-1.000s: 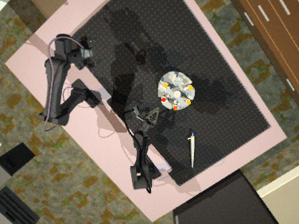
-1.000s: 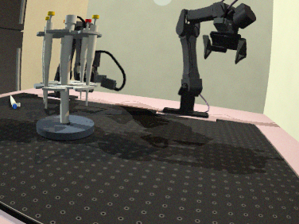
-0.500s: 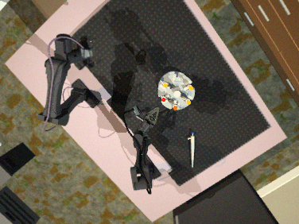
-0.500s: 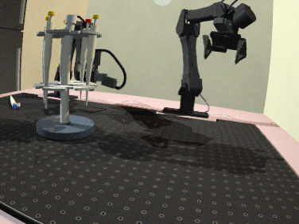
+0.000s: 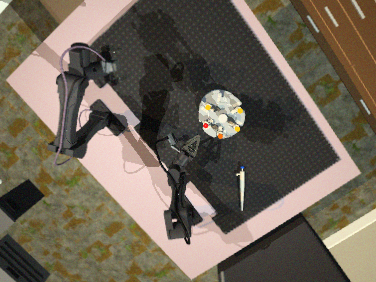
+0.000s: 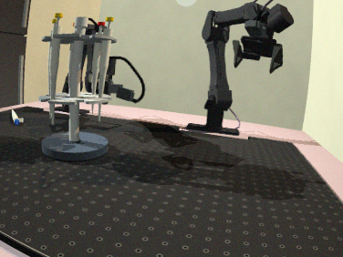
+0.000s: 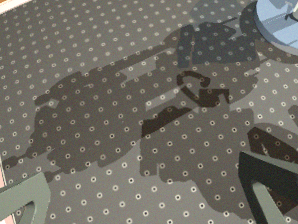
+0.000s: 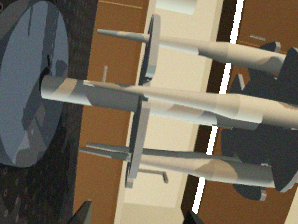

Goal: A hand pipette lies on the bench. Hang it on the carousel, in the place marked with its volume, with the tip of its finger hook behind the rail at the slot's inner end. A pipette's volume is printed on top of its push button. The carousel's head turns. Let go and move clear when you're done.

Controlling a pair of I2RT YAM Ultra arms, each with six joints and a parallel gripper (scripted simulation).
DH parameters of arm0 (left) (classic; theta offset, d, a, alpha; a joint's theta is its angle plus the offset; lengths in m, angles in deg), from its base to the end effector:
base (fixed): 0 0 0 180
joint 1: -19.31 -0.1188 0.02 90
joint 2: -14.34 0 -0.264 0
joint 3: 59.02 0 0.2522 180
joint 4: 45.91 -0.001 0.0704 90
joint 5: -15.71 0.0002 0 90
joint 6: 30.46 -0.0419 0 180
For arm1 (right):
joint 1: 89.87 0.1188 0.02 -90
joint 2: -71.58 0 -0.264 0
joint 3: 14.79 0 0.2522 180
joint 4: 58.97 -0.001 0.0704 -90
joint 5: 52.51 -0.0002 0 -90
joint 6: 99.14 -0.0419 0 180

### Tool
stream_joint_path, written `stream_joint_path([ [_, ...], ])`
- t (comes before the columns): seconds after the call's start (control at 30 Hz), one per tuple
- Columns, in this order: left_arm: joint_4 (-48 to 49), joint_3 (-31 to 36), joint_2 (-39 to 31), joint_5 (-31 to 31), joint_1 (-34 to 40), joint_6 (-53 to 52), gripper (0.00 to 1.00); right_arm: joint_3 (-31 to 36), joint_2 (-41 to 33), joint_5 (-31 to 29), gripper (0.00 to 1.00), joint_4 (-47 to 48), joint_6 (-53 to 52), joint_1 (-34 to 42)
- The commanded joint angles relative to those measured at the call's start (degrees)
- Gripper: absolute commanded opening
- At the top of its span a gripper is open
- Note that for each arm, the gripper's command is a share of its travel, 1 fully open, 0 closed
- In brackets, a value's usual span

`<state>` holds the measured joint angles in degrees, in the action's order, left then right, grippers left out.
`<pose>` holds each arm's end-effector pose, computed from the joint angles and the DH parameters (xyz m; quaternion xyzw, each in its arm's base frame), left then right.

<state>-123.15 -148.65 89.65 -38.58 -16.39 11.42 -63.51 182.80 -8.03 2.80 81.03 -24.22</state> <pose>0.2125 0.1238 0.3435 0.1715 0.9122 -0.0730 0.3650 0.1631 0.2903 0.1397 -0.5847 0.4032 -0.4066 0.5746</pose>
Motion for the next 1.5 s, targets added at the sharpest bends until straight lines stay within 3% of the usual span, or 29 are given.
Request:
stream_joint_path([
  [0.0,0.66,-0.87,0.08,1.18,-0.53,-0.41,1.00,-1.53,-1.84,0.29,0.49,0.65,-0.57,-0.25],
  [1.13,0.66,-0.87,0.08,1.18,-0.53,-0.41,1.00,-1.53,-1.84,0.29,0.49,0.65,-0.57,-0.25],
  [1.23,0.66,-0.87,0.08,1.18,-0.53,-0.41,1.00,1.16,-1.60,0.44,0.49,1.62,-0.60,-0.50],
  [1.47,0.66,-0.87,0.08,1.18,-0.53,-0.41,1.00,-1.04,-1.72,0.28,0.49,1.77,-0.57,-0.49],
])
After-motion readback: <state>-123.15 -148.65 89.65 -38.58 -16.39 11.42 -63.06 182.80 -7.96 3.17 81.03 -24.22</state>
